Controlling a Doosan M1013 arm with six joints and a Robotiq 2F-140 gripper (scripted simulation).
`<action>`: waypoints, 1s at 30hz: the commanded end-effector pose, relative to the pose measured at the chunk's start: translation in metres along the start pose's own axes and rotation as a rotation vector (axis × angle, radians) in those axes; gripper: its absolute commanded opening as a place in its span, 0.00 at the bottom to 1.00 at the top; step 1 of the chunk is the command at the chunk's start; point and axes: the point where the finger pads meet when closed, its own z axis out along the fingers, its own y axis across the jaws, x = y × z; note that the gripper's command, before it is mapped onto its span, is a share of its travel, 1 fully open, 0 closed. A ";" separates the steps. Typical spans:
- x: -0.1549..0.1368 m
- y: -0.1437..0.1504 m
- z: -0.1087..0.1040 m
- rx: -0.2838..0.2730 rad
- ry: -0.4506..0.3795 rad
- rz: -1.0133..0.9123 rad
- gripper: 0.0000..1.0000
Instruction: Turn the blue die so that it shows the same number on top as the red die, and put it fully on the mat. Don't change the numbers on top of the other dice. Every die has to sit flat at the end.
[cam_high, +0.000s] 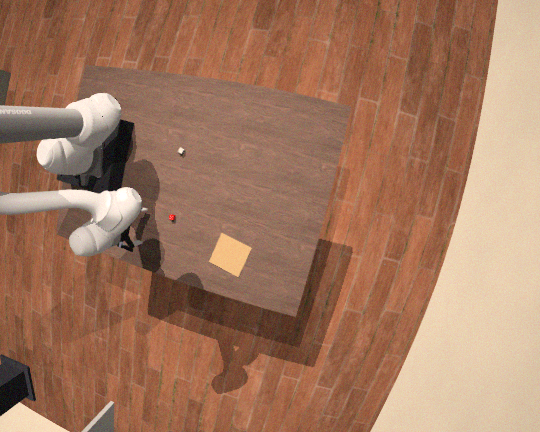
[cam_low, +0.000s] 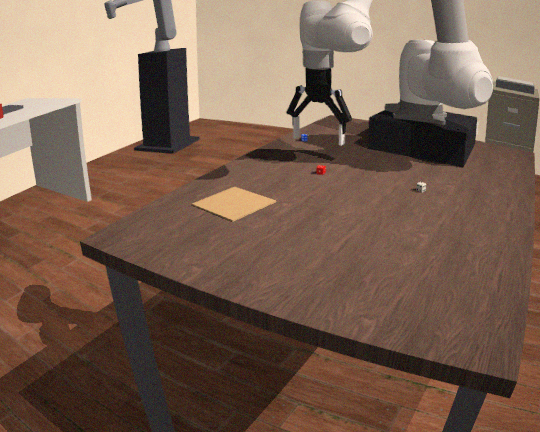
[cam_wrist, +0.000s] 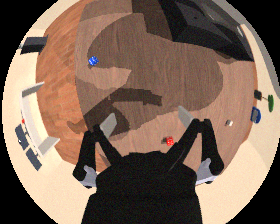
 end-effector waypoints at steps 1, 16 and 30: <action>-0.033 0.020 0.000 0.001 0.004 0.009 1.00; -0.100 0.066 0.001 0.001 0.004 0.009 1.00; -0.112 0.074 0.001 0.001 0.004 0.009 1.00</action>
